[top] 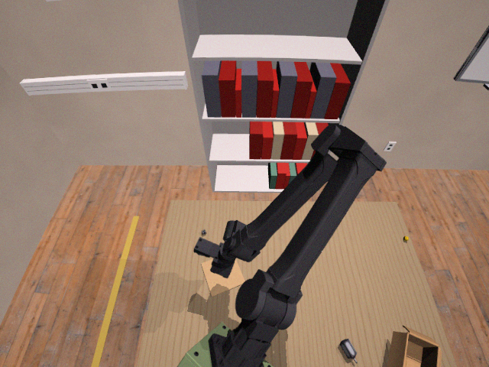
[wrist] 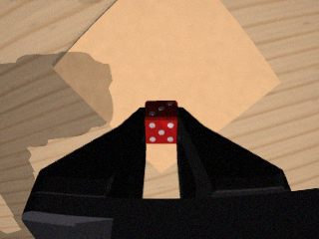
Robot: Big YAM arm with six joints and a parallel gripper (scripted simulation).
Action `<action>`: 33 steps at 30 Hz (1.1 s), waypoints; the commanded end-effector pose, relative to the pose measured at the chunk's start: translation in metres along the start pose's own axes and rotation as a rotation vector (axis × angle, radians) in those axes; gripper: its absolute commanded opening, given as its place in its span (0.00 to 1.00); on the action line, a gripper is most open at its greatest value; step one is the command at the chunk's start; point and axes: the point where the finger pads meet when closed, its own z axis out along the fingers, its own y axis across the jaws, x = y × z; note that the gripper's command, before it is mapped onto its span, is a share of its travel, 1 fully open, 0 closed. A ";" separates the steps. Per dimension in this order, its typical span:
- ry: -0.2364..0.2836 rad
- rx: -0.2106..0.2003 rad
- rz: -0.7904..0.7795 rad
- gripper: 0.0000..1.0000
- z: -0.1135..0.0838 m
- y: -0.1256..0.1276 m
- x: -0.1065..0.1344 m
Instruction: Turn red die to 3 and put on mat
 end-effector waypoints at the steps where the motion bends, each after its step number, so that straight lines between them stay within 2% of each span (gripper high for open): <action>1: -0.142 0.015 -0.051 0.11 -0.012 0.004 -0.001; 4: -0.317 0.011 -0.053 0.11 -0.013 0.006 -0.002; 5: -0.378 -0.012 -0.055 0.11 -0.003 0.004 -0.005; 8: -0.554 -0.009 -0.050 0.11 -0.004 0.004 -0.005; 12: -0.744 -0.007 -0.042 0.11 -0.006 0.003 -0.004; 14: -0.744 -0.007 -0.042 0.11 -0.006 0.003 -0.004; 16: -0.810 -0.009 -0.041 0.11 -0.005 0.003 -0.004; 19: -0.860 -0.007 -0.037 0.11 -0.005 0.003 -0.004; 20: -0.866 -0.007 -0.036 0.11 -0.006 0.003 -0.003; 22: -0.863 0.023 -0.048 0.11 -0.009 -0.009 -0.001; 25: -0.881 -0.009 -0.048 0.11 -0.010 0.004 -0.010; 31: -0.874 -0.016 -0.048 0.11 -0.003 0.003 -0.006; 32: -0.867 -0.001 -0.056 0.11 -0.003 -0.004 -0.003; 33: -0.868 -0.019 -0.046 0.11 0.001 0.003 -0.002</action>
